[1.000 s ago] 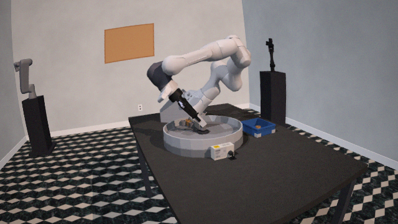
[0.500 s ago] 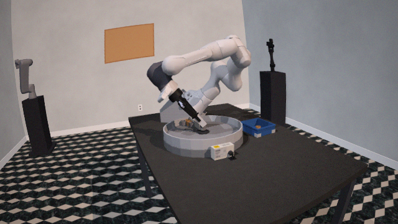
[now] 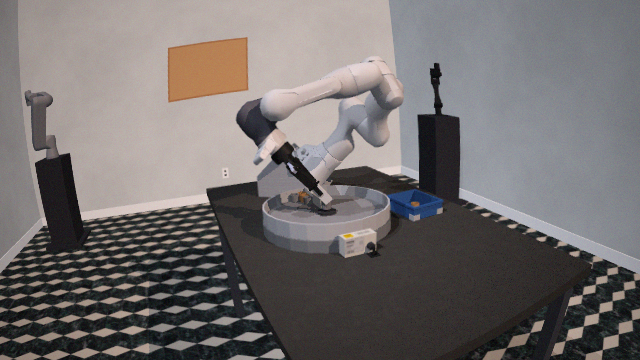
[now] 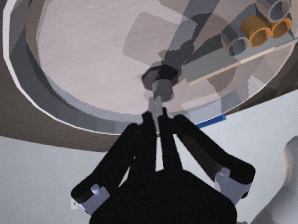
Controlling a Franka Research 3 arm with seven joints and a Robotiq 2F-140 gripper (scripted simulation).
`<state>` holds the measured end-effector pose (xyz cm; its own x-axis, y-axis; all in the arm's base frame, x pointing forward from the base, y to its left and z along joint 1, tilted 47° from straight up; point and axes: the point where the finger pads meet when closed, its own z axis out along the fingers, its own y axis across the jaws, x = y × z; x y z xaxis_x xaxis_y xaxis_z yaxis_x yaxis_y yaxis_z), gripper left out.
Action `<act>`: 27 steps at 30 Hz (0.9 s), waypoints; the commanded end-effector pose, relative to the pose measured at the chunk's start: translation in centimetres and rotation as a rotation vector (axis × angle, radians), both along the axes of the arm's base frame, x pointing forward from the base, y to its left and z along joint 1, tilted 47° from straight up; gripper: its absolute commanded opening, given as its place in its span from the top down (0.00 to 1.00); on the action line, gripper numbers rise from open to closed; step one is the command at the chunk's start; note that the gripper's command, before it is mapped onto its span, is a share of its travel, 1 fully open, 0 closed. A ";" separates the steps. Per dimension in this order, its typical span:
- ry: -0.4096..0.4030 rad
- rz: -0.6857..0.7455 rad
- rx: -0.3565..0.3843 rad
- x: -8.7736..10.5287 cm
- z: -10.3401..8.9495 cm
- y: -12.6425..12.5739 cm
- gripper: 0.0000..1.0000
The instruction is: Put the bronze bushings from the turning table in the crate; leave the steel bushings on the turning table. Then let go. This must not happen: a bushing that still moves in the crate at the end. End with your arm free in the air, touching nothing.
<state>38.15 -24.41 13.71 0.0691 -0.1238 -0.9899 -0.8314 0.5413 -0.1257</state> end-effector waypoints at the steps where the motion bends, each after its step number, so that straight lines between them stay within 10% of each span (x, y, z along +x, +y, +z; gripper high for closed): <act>1: -0.005 0.000 -0.001 0.1 -0.1 0.2 1.00; 27: -0.005 0.000 -0.001 0.4 -0.5 0.5 1.00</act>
